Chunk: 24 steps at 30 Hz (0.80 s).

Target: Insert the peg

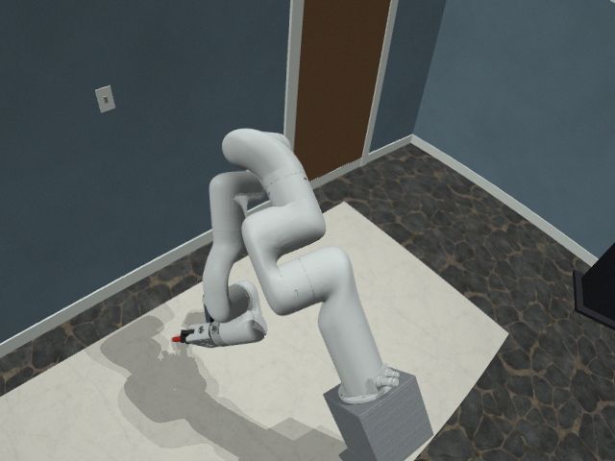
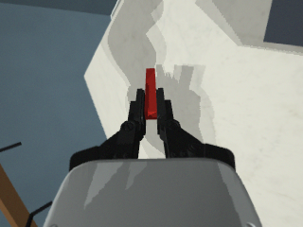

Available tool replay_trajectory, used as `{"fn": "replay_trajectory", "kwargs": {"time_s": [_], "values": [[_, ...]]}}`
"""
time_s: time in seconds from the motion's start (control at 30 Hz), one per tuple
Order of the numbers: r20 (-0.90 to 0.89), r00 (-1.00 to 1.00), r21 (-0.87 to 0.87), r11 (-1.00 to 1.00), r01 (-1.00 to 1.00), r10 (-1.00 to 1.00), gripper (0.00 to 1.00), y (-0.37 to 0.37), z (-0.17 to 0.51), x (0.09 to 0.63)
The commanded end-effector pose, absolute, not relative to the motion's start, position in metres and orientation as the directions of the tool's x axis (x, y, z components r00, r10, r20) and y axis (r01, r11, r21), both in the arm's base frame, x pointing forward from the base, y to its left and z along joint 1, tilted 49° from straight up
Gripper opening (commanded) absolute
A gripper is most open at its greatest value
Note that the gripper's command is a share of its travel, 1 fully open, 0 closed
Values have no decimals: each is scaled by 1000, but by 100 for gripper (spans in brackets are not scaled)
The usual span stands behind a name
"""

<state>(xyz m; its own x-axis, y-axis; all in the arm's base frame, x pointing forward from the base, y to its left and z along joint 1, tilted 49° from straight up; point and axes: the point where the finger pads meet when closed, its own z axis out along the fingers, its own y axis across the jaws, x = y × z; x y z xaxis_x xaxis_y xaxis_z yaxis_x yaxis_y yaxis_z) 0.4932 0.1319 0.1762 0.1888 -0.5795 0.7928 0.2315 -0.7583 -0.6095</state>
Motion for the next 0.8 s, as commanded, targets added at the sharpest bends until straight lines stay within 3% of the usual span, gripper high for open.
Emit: {"fn": "replay_trajectory", "kwargs": {"time_s": [0.0, 0.77], "values": [[785, 161, -619, -752, 227, -598, 0, 135, 179, 496], [752, 36, -652, -736, 183, -658, 0, 141, 184, 504]]}}
